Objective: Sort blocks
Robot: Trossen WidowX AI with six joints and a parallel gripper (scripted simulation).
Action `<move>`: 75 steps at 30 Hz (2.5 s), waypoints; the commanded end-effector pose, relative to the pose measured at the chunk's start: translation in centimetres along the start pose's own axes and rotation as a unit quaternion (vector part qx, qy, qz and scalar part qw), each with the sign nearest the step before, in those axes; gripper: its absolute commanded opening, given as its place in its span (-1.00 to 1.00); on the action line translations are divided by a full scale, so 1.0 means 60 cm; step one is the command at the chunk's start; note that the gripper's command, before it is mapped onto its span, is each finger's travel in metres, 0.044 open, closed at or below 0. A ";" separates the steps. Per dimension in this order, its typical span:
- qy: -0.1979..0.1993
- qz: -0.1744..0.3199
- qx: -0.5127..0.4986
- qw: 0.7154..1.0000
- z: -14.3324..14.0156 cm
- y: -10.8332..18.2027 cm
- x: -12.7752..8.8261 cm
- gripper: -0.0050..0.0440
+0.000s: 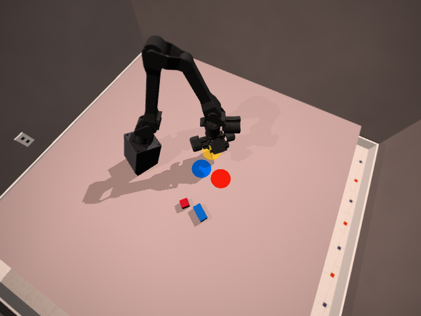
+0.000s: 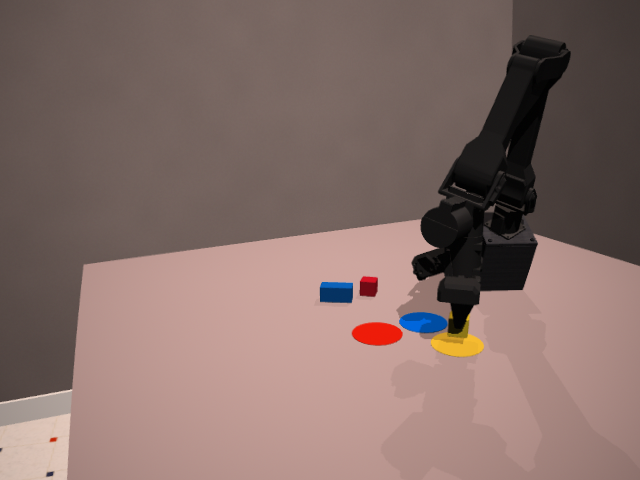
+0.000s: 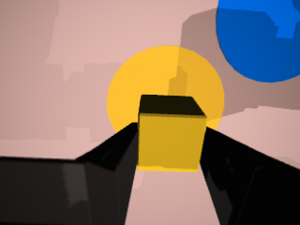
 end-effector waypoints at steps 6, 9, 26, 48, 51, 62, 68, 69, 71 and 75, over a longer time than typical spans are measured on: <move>0.002 -0.001 0.002 1.000 -0.001 0.000 0.027 -0.37; 0.003 -0.001 0.002 1.000 -0.002 0.000 0.035 -0.37; -0.004 -0.002 -0.001 1.000 0.005 -0.001 0.026 -0.17; -0.012 -0.006 -0.004 1.000 0.018 -0.010 -0.053 0.00; -0.033 -0.019 -0.011 0.999 0.030 -0.017 -0.103 0.00; -0.011 -0.007 -0.004 1.000 0.008 -0.002 -0.157 0.00; -0.011 -0.008 -0.004 1.000 0.008 -0.002 -0.157 0.00; -0.011 -0.008 -0.004 1.000 0.008 -0.002 -0.157 0.00; -0.011 -0.008 -0.004 1.000 0.008 -0.002 -0.157 0.00; -0.011 -0.008 -0.004 1.000 0.008 -0.002 -0.157 0.00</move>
Point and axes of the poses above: the point midway between the two fingers, 35 mm back from their tips, its own x axis out along the fingers, its own z axis across the jaws, y = z × x, the point moved 2 cm from there along -x, back along the fingers, and after that the axes turned 8 degrees about -x, right-handed, at the moved point
